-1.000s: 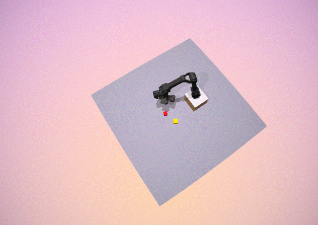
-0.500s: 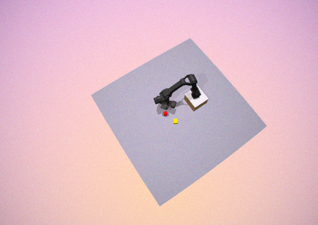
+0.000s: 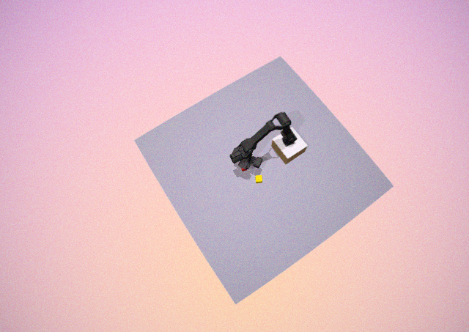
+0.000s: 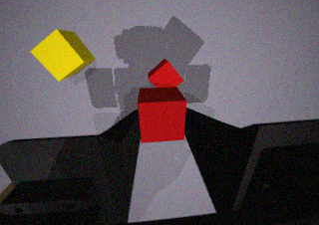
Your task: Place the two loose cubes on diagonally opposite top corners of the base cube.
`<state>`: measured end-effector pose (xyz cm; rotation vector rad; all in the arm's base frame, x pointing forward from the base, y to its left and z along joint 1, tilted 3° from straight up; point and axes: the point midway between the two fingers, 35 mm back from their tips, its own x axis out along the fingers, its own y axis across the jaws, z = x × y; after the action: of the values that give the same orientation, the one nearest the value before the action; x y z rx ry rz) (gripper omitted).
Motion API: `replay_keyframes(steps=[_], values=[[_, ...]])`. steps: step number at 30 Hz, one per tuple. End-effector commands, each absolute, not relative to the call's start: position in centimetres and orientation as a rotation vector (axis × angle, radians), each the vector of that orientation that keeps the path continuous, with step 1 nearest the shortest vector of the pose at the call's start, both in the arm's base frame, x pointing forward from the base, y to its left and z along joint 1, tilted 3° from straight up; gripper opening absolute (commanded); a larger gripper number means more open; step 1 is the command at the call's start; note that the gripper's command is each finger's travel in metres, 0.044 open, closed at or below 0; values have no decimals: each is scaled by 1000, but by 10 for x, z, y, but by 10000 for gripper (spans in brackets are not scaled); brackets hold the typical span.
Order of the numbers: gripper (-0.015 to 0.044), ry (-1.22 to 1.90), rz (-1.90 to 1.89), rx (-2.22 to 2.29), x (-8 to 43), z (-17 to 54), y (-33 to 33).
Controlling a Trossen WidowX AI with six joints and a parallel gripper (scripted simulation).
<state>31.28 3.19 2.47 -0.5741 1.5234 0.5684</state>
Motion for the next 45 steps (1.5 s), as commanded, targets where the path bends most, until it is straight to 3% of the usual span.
replay_keyframes(steps=[1, 34, 45], values=[[105, 1524, 552, -552, 313, 23, 43], [105, 1564, 385, -376, 290, 4, 148], [105, 1565, 382, -372, 289, 3, 150]])
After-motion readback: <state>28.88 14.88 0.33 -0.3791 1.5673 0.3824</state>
